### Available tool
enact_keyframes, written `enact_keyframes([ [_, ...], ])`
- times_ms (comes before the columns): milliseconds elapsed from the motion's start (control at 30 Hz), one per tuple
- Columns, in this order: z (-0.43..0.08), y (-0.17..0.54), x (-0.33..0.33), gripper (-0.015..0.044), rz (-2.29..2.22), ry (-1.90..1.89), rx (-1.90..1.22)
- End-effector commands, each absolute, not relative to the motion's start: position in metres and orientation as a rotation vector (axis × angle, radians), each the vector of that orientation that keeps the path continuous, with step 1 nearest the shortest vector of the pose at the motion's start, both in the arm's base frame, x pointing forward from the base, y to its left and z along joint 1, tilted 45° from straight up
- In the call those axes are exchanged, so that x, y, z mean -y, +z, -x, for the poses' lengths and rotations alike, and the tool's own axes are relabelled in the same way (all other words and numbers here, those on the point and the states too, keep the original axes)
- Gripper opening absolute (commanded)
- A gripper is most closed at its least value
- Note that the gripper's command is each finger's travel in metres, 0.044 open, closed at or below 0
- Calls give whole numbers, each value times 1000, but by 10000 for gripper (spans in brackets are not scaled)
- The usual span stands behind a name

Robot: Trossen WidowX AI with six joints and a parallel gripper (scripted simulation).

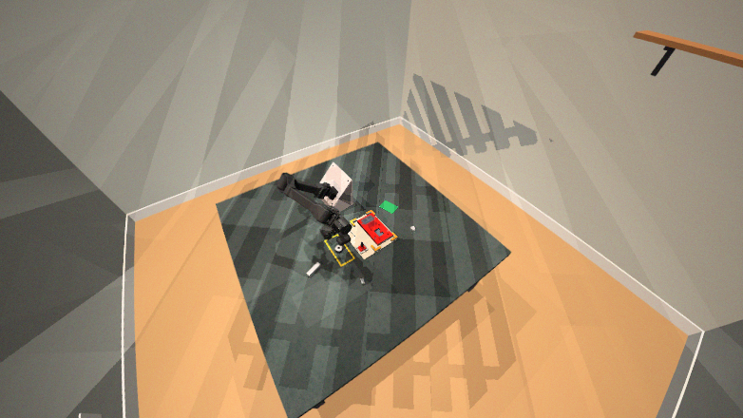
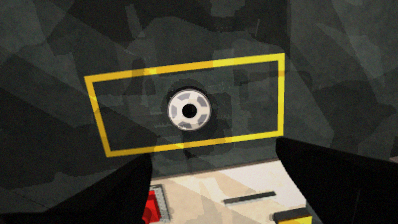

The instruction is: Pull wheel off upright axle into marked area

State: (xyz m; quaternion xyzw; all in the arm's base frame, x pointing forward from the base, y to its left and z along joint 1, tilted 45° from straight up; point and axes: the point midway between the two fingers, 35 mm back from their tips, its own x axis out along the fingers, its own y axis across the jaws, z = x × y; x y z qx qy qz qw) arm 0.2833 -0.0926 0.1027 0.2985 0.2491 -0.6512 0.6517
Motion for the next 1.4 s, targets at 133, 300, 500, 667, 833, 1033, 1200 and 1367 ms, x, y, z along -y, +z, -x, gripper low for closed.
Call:
enact_keyframes([
  [133, -216, 106, 44, 440, -662, -1482, -576],
  [300, -216, 106, 44, 440, -662, -1482, -576],
  [500, -216, 106, 44, 440, -662, -1482, -576],
  [667, -216, 106, 44, 440, -662, -1482, -576],
  [833, -216, 106, 44, 440, -662, -1482, -576],
  [1033, -216, 106, 44, 440, -662, -1482, -576],
  [1200, -216, 106, 44, 440, -662, -1482, -576],
  [1367, -216, 106, 44, 440, -662, -1482, -576],
])
